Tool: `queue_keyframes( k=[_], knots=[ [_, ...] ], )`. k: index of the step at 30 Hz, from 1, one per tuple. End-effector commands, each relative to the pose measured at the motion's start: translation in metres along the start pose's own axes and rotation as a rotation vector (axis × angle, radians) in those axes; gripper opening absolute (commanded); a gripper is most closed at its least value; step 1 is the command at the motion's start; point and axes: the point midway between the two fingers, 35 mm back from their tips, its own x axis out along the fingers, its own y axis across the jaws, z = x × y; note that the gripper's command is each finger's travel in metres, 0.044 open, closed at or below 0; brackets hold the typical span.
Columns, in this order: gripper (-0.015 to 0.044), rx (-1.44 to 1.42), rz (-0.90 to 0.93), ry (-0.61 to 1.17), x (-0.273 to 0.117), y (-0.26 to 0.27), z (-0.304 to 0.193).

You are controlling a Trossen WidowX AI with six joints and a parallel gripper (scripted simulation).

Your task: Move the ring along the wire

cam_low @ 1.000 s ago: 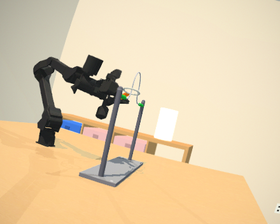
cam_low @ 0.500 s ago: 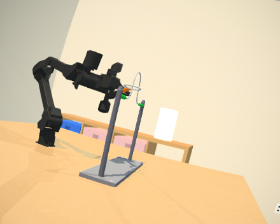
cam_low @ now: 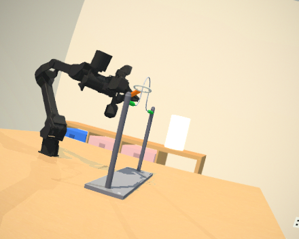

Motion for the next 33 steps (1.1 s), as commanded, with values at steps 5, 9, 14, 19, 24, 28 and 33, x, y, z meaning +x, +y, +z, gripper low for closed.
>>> queue_keyframes(
  k=[5,9,14,19,24,28,33],
  knots=[
    [-0.0150,-0.107,-0.071,-0.007,0.000,-0.004,0.001],
    [-0.0150,-0.165,-0.113,-0.010,0.000,-0.008,0.002],
    [-0.0150,-0.240,-0.168,-0.013,-0.001,-0.013,0.003],
    [-0.0150,-0.316,-0.223,-0.017,-0.002,-0.018,0.004],
    [-0.0150,-0.393,-0.279,-0.022,-0.003,-0.023,0.006],
    [-0.0150,-0.454,-0.323,-0.025,-0.004,-0.027,0.008],
    [-0.0150,-0.531,-0.379,-0.031,-0.006,-0.031,0.010]
  ],
)
